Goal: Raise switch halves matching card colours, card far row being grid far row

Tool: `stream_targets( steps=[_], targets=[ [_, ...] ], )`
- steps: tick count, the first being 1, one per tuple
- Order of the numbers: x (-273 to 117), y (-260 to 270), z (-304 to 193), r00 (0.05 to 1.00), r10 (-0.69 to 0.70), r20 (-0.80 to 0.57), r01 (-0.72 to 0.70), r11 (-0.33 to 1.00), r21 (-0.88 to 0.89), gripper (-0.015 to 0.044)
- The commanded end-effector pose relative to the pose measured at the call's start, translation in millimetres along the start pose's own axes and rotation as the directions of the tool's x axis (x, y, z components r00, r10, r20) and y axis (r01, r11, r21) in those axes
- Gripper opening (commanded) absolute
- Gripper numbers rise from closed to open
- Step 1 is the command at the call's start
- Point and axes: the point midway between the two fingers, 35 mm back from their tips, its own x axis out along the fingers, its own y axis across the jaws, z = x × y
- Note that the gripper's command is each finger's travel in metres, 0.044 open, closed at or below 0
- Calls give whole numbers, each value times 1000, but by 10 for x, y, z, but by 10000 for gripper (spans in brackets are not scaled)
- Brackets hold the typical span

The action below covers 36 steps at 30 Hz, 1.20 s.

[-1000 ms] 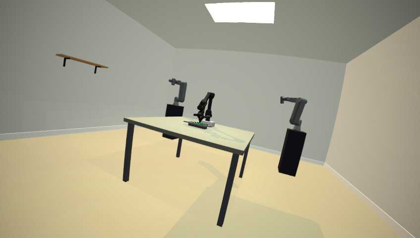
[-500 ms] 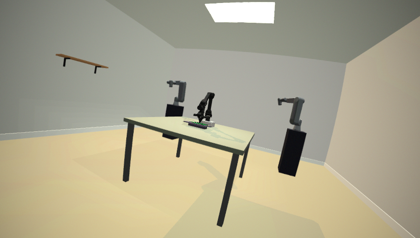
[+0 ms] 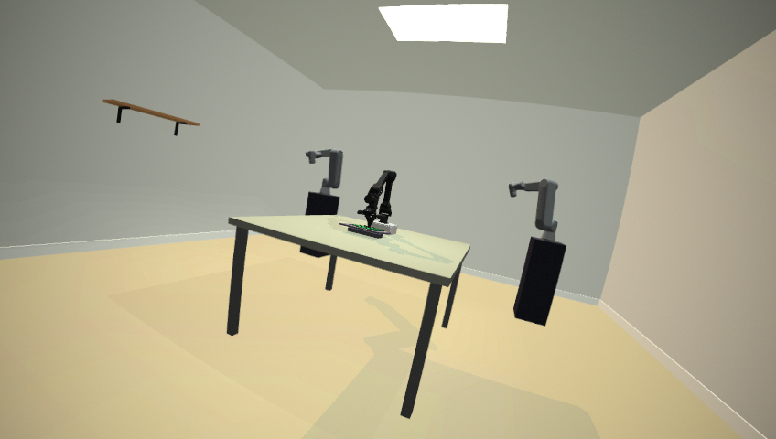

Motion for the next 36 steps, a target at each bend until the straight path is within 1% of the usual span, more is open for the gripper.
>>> stream_targets(
  steps=[1,2,4,6,10,13,15,18,21,22,36],
  targets=[
    [-35,0,3,1000,0,1,0,1000,0,0],
    [-141,1,10,1000,1,6,-1,1000,-1,0],
    [-501,3,-3,1000,3,19,-3,1000,-2,0],
    [-647,4,-23,1000,3,24,-3,1000,-3,0],
    [-647,22,-44,1000,4,24,-3,1000,-3,0],
    [-642,235,-334,1000,6,22,-6,1000,-3,0],
    [-635,290,-426,1000,6,21,-6,1000,-3,0],
    [-607,290,-422,1000,6,19,-6,1000,-3,0],
    [-312,292,-409,1000,6,-3,-6,1000,-3,0],
    [-284,292,-410,1000,6,-5,-6,1000,-3,0],
    [-148,293,-408,1000,6,-5,-6,1000,-3,0]
  ],
)
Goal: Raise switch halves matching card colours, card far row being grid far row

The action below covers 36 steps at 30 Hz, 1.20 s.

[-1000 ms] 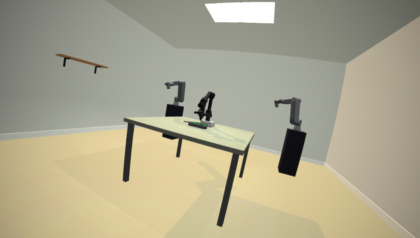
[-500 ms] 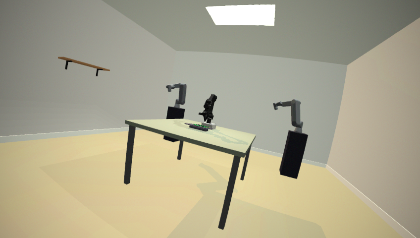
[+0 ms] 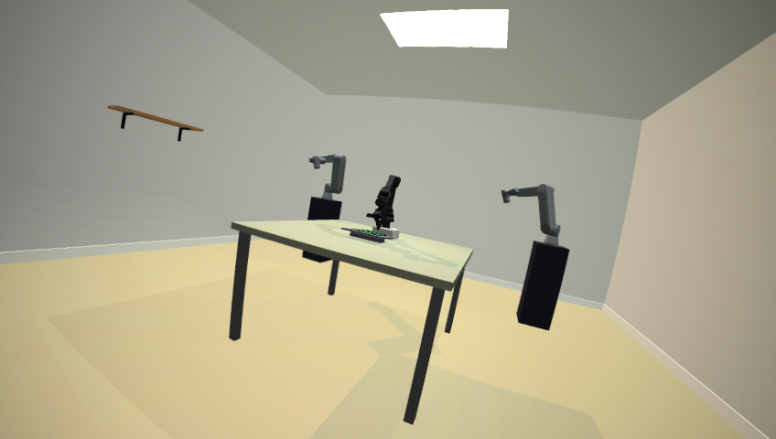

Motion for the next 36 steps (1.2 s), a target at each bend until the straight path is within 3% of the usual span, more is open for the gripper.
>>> stream_targets(
  steps=[1,36],
  targets=[
    [60,2,-8,1000,1,-8,-1,1000,4,0],
    [160,2,-6,1000,1,-8,-1,1000,4,0]
  ],
)
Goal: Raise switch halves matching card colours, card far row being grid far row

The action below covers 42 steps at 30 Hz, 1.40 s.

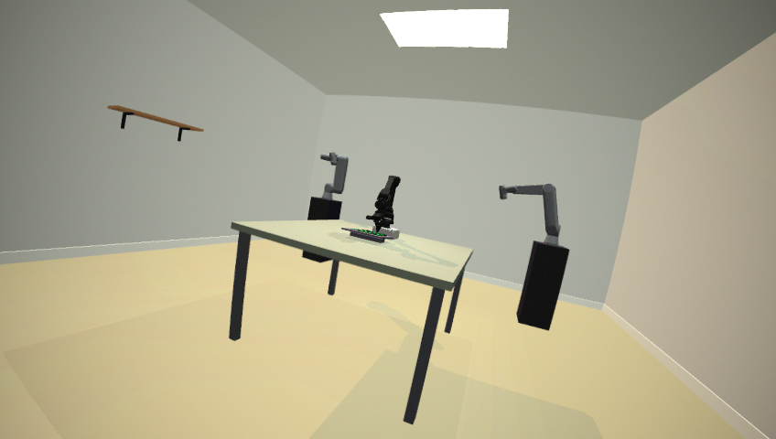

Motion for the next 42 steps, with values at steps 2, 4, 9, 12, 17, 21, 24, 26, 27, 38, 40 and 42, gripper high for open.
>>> stream_targets(
  steps=[2,4,9,12,17,21,24,26,27,38,40,42],
  targets=[
    [11,3,0,1000,2,0,-2,1000,4,0],
    [14,3,0,1000,2,0,-2,1000,4,0],
    [20,3,0,1000,2,0,-2,1000,4,0],
    [24,3,0,1000,2,0,-2,1000,4,0],
    [31,3,1,1000,2,0,-2,1000,4,0],
    [37,3,1,1000,2,0,-2,1000,4,0],
    [41,3,1,1000,2,-1,-2,1000,4,0],
    [43,3,1,1000,2,-1,-2,1000,4,0],
    [45,3,1,1000,2,-1,-2,1000,4,0],
    [59,3,1,1000,2,-1,-2,1000,4,0],
    [62,3,1,1000,2,-1,-2,1000,4,0],
    [39,0,4,1000,0,2,0,1000,0,0]
  ],
)
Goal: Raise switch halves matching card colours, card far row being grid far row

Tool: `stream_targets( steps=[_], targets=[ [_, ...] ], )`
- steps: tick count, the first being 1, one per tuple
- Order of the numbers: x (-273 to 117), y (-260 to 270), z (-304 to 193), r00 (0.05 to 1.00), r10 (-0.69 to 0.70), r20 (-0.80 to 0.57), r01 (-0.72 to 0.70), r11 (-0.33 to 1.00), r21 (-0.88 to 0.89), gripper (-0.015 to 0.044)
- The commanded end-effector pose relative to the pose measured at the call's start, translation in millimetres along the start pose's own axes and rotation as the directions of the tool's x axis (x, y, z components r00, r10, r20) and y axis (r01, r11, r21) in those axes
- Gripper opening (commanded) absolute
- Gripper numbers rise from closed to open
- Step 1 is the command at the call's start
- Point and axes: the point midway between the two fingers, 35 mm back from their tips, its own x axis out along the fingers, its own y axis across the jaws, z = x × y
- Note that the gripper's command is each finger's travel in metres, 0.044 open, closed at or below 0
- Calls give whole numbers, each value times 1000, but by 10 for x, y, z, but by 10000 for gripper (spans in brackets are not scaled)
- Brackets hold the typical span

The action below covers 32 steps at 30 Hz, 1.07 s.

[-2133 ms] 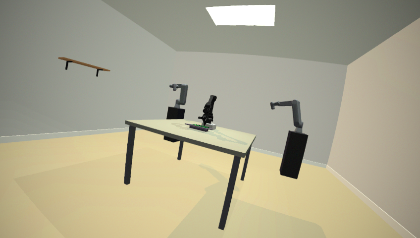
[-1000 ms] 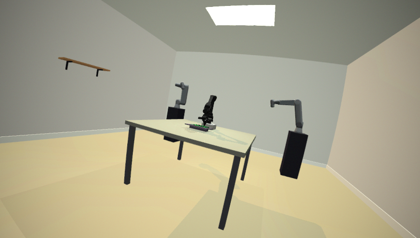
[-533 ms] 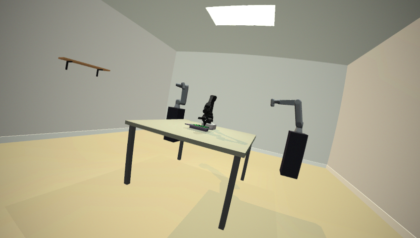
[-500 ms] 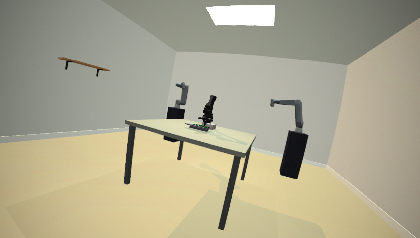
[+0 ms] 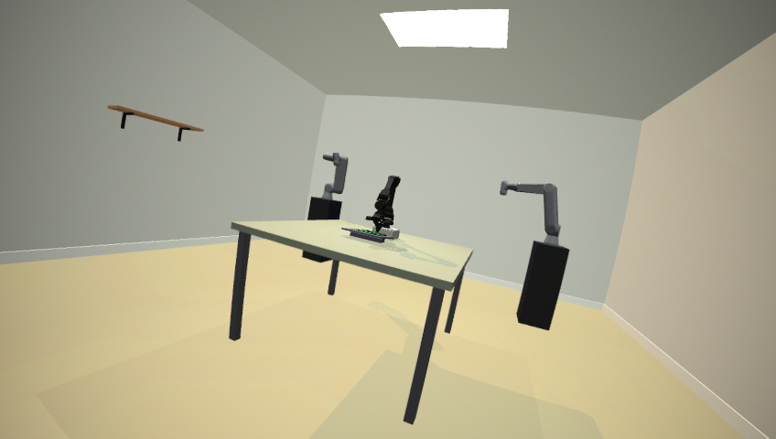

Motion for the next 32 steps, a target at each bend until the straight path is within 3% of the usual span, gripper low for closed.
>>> stream_targets(
  steps=[1,8,13,18,32],
  targets=[
    [-52,0,6,1000,-1,3,1,1000,-1,0],
    [-632,3,-21,1000,1,24,-1,1000,3,0],
    [-662,-11,42,1000,1,25,-1,1000,4,0],
    [-732,-137,467,1000,0,28,0,1000,3,0],
    [-733,-143,483,1000,0,29,0,1000,3,0]
  ],
)
